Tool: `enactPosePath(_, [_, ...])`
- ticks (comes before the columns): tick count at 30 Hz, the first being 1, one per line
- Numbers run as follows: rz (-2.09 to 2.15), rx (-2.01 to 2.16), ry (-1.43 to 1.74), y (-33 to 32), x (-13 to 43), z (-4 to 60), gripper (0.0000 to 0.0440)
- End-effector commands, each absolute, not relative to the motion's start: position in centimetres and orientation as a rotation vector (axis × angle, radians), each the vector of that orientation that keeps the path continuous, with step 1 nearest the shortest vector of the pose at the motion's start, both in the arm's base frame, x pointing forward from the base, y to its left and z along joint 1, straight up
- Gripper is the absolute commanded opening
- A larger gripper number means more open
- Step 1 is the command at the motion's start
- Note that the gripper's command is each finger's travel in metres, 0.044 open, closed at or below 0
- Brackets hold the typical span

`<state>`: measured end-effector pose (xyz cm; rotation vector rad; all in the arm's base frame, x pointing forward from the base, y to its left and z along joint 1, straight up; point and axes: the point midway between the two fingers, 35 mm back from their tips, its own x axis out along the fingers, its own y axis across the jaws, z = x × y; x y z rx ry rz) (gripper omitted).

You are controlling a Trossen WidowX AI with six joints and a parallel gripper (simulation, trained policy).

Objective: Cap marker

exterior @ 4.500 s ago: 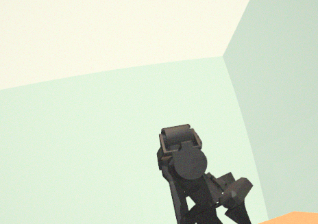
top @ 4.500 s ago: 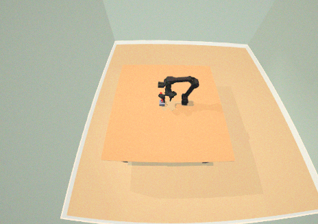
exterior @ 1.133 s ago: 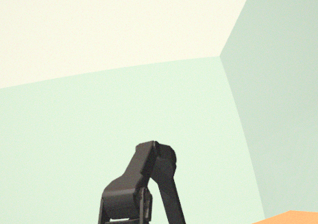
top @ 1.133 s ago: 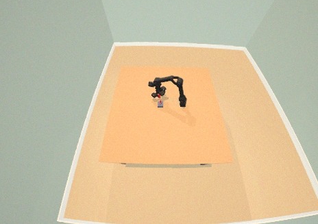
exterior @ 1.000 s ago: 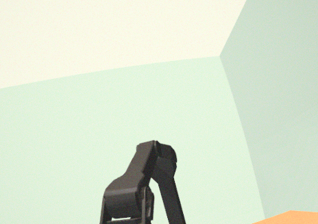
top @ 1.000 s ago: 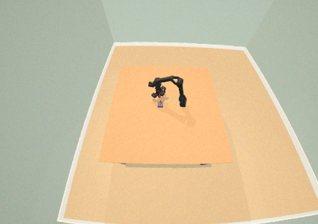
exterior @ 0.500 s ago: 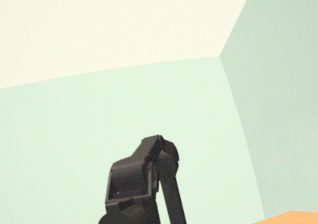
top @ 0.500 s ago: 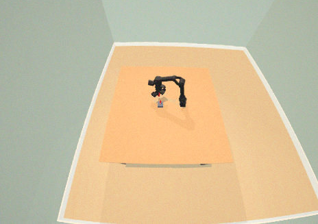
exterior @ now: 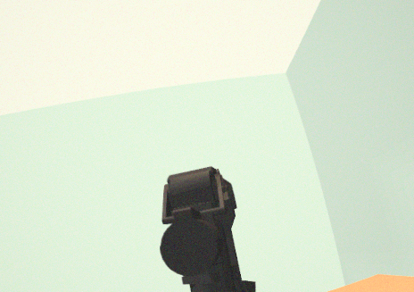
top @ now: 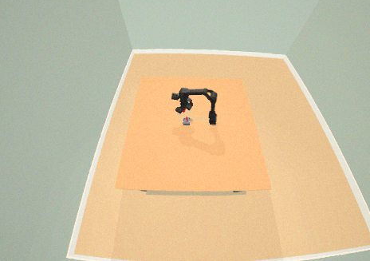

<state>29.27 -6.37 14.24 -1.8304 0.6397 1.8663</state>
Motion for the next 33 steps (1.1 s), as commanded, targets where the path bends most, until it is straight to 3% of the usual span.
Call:
enactPosePath(1, [1.863,-1.848,0.615,-4.9,29.3,15.5,0.0])
enactPosePath(19, [1.961,-1.872,0.527,1.1,27.2,18.2,0.0])
enactPosePath(33, [2.028,-1.855,0.517,2.0,26.4,17.3,0.0])
